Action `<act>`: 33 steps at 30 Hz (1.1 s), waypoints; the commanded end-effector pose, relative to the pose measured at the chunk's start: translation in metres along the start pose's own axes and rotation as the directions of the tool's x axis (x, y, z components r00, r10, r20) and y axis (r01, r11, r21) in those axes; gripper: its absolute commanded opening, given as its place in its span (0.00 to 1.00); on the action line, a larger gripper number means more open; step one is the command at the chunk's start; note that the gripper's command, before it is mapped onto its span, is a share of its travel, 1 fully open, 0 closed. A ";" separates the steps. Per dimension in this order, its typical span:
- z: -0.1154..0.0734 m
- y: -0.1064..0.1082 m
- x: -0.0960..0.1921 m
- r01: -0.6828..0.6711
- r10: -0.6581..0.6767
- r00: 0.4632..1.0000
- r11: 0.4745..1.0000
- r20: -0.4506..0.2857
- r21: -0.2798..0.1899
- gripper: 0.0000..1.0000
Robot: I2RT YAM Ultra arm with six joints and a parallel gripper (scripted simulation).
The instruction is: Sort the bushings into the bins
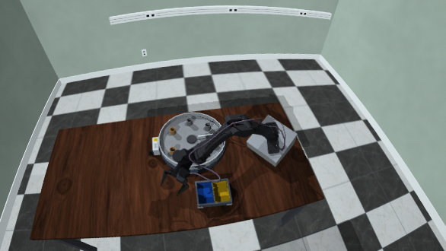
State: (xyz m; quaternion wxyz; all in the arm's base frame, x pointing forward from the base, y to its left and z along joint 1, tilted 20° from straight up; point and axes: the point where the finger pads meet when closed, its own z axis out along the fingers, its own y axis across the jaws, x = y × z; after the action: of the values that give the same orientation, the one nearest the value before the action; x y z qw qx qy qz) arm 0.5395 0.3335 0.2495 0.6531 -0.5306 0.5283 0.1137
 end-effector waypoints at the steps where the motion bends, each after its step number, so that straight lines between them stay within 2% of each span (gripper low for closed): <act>1: -0.002 -0.006 -0.007 0.010 -0.010 1.000 1.000 0.012 0.012 1.00; 19: -0.005 -0.007 -0.005 -0.004 0.004 1.000 1.000 0.000 0.011 1.00; 24: -0.027 -0.023 0.017 -0.112 0.114 0.989 0.993 -0.089 0.034 1.00; 27: -0.058 -0.040 0.046 -0.264 0.275 0.941 0.961 -0.199 0.082 1.00; 28: -0.057 -0.048 0.037 -0.249 0.262 0.948 0.964 -0.180 0.091 1.00; 29: -0.072 -0.053 0.050 -0.314 0.333 0.915 0.942 -0.225 0.118 1.00; 30: -0.072 -0.053 0.050 -0.314 0.333 0.915 0.942 -0.225 0.118 1.00; 31: -0.090 -0.049 0.072 -0.395 0.421 0.860 0.907 -0.287 0.147 1.00; 33: -0.089 -0.058 0.064 -0.382 0.410 0.871 0.912 -0.270 0.153 1.00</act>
State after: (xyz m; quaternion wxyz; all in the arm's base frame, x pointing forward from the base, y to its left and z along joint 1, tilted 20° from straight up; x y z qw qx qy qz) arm 0.5640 0.2272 0.2309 0.5833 -0.4198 0.6841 0.1245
